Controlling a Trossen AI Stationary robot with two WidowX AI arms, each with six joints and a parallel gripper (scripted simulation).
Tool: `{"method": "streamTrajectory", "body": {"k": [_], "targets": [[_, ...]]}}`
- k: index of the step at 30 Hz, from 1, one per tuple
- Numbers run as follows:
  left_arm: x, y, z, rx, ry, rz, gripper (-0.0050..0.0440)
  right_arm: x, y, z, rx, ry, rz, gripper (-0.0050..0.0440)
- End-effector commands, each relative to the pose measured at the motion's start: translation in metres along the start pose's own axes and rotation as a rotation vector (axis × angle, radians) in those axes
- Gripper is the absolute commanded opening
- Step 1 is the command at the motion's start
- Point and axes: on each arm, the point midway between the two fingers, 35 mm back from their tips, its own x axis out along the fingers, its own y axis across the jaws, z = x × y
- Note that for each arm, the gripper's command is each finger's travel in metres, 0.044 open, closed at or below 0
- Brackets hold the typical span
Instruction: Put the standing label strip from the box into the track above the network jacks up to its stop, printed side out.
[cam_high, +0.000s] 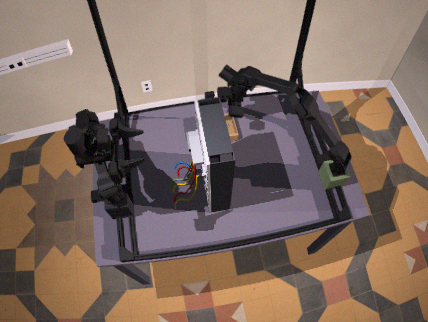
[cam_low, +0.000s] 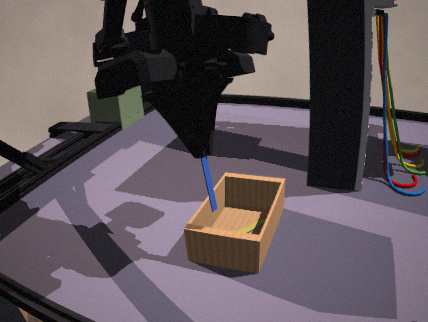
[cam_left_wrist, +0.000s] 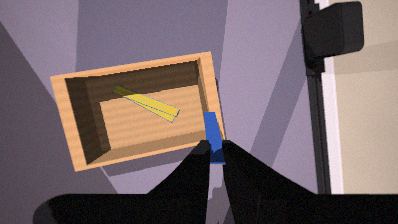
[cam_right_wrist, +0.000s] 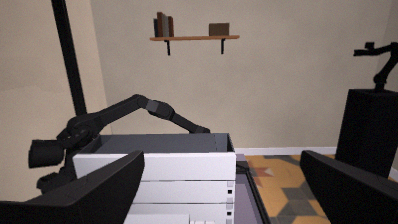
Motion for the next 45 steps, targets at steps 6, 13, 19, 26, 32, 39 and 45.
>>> {"method": "streamTrajectory", "body": {"k": [6, 13, 19, 26, 32, 39, 45], "targets": [[-0.018, -0.006, 0.012, 0.047, -0.051, -0.067, -0.005, 0.0, 0.001, 0.003, -0.01, -0.002, 0.001, 0.044], [-0.017, -0.008, 0.014, 0.075, -0.059, -0.088, -0.005, 0.0, 0.001, 0.003, -0.01, -0.002, 0.001, 0.044], [-0.015, -0.009, 0.018, 0.11, -0.072, -0.114, -0.005, 0.0, 0.001, 0.003, -0.01, -0.002, 0.001, 0.044], [-0.013, -0.011, 0.021, 0.147, -0.085, -0.14, -0.005, 0.0, 0.001, 0.003, -0.01, -0.002, 0.001, 0.044], [-0.011, -0.012, 0.023, 0.179, -0.098, -0.162, -0.005, 0.0, 0.001, 0.003, -0.01, -0.002, 0.001, 0.044], [-0.009, -0.014, 0.027, 0.227, -0.119, -0.194, -0.005, 0.0, 0.001, 0.003, -0.01, -0.002, 0.001, 0.044], [-0.008, -0.015, 0.029, 0.256, -0.133, -0.213, -0.005, 0.0, 0.001, 0.003, -0.01, -0.002, 0.001, 0.044]]}}
